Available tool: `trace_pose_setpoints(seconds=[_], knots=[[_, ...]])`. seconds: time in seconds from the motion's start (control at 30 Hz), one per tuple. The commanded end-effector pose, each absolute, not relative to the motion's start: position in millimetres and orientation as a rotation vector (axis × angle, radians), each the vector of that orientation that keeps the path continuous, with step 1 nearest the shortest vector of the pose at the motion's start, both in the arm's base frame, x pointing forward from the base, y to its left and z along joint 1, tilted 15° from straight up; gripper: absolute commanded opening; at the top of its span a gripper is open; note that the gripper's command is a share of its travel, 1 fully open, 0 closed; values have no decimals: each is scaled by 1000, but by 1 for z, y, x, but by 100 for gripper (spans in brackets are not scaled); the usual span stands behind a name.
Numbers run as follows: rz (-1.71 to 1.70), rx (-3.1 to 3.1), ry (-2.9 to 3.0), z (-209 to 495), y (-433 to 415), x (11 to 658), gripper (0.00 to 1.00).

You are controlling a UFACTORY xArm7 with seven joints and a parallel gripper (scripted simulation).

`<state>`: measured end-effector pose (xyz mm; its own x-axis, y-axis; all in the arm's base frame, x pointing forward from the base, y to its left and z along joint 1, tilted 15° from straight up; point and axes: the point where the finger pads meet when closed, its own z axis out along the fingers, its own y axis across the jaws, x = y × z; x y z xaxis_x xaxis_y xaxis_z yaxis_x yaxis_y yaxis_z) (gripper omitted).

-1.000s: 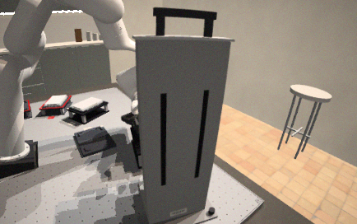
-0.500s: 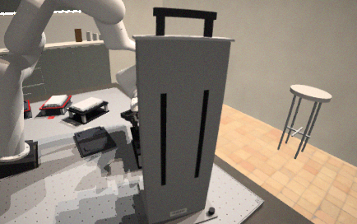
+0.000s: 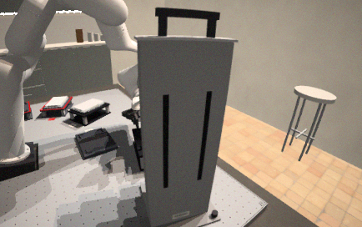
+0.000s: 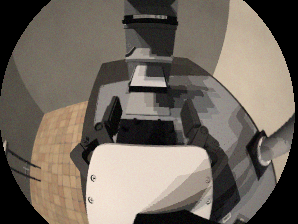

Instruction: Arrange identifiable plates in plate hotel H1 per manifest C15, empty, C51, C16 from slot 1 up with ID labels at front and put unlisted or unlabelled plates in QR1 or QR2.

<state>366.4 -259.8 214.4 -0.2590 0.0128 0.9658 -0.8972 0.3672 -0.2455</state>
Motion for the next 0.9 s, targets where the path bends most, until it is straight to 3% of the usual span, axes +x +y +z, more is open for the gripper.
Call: trace_pose_setpoints(seconds=[0.0,0.87], knots=[[1087,814,-1579,216,-254,369,100],[1087,814,-1579,219,-218,383,100]])
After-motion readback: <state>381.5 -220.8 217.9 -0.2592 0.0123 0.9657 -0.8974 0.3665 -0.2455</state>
